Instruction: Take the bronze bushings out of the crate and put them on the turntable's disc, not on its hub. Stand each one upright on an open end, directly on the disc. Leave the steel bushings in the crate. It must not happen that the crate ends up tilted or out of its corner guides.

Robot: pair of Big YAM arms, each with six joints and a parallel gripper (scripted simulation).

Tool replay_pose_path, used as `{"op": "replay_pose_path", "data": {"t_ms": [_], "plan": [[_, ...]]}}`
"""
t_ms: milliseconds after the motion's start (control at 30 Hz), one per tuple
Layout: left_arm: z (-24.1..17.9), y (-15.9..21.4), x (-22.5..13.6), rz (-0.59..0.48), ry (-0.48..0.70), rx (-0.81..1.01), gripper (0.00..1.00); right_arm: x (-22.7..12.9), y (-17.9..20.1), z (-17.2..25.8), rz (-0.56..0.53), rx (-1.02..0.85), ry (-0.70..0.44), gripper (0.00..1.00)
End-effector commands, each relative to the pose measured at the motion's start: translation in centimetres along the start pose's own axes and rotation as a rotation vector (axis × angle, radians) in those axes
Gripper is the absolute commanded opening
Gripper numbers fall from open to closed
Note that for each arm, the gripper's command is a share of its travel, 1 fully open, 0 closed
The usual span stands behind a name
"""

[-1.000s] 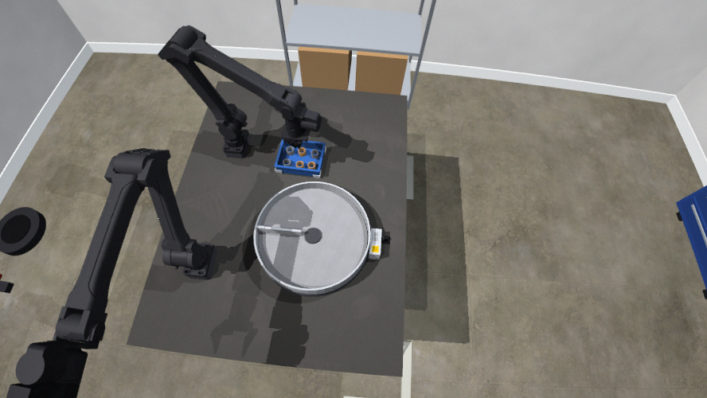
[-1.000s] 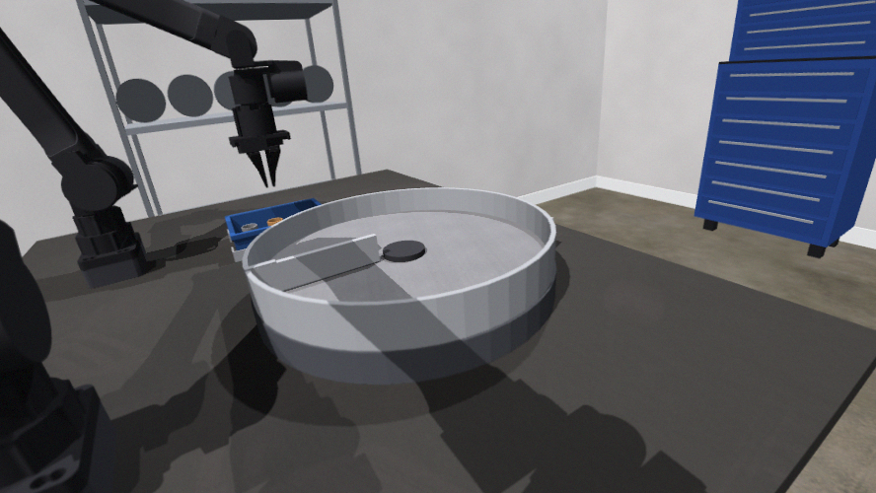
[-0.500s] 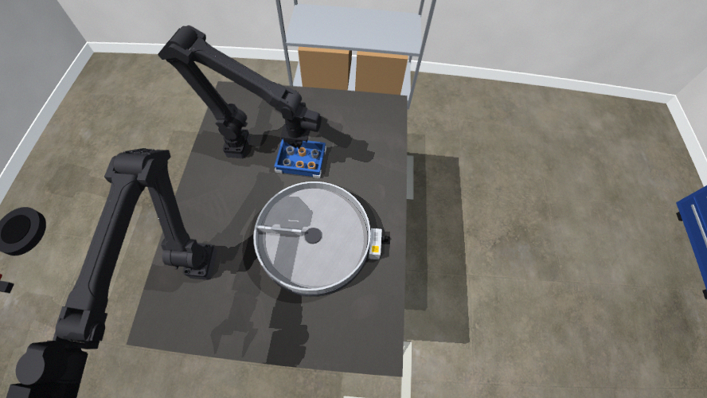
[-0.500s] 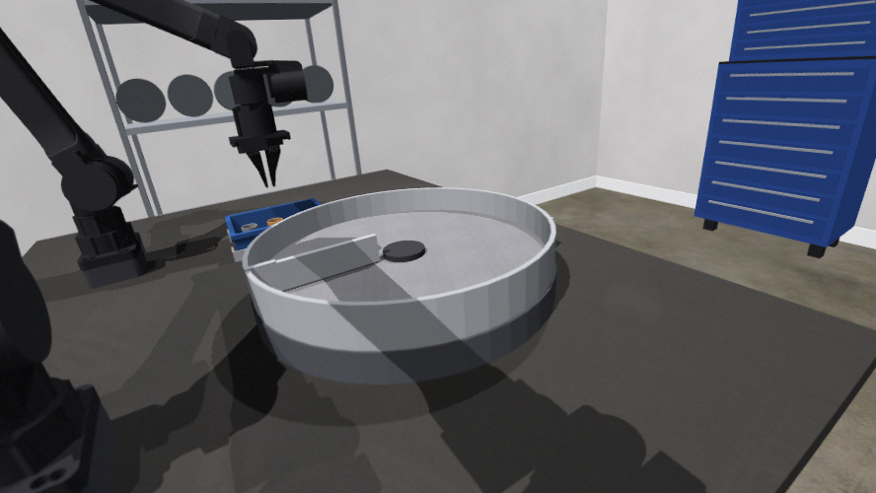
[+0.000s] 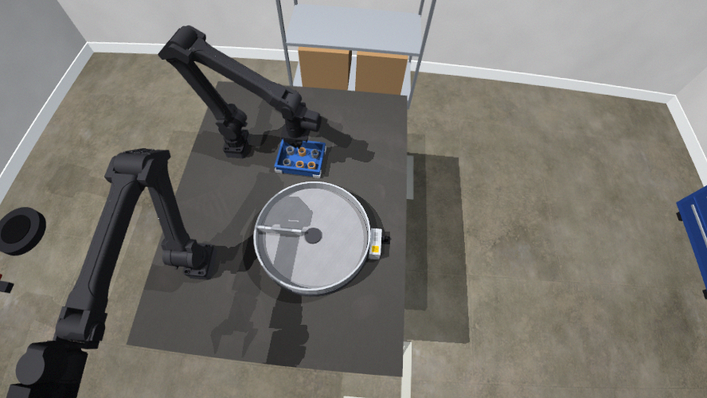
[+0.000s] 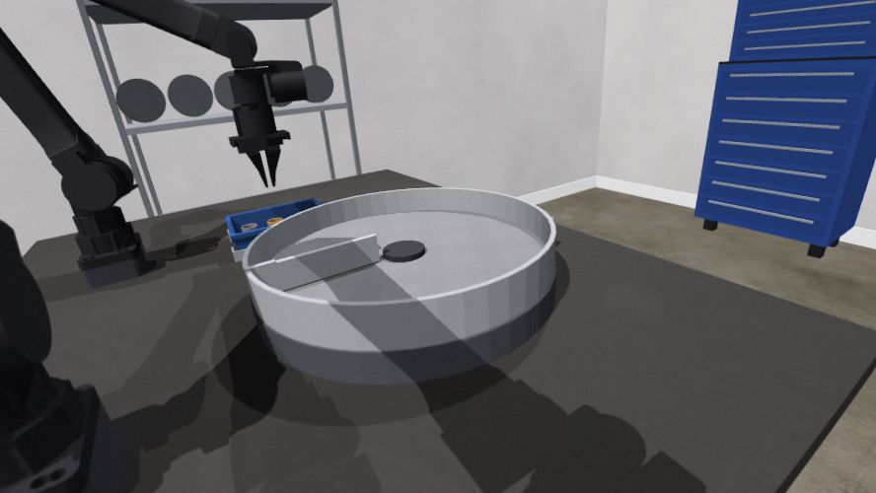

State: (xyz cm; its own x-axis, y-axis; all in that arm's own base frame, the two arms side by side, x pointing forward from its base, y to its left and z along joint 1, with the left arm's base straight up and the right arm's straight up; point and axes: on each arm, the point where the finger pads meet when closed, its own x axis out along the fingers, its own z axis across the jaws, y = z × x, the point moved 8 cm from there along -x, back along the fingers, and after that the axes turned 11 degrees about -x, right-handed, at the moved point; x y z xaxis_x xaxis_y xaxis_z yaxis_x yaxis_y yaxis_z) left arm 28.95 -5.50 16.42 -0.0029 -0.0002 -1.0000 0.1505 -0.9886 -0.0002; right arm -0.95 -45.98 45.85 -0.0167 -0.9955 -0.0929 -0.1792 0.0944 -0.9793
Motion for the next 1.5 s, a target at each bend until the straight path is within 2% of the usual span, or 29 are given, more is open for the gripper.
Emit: {"op": "replay_pose_path", "data": {"t_ms": [0,267,367,667,1100,1467], "plan": [[-0.5,0.0,-0.2,0.004,0.012,0.001,0.11,0.1,-4.1,-0.9,-0.09,-0.01,0.023,1.0],[-0.6,0.0,-0.6,0.005,0.017,0.001,0.11,0.1,-4.1,-0.9,-0.09,-0.01,0.023,1.0],[-1.6,0.4,-2.6,0.021,0.061,0.001,0.11,0.1,-4.1,-0.9,-0.09,-0.01,0.023,1.0],[-1.5,0.3,-4.6,0.021,0.062,0.001,0.11,0.1,-4.1,-0.9,-0.09,-0.01,0.023,1.0],[-1.1,0.2,-11.0,0.022,0.065,0.001,0.11,0.1,-4.1,-0.9,-0.09,-0.01,0.023,1.0],[-1.0,0.2,-12.9,0.021,0.063,0.001,0.11,0.1,-4.1,-0.9,-0.09,-0.01,0.023,1.0]]}}
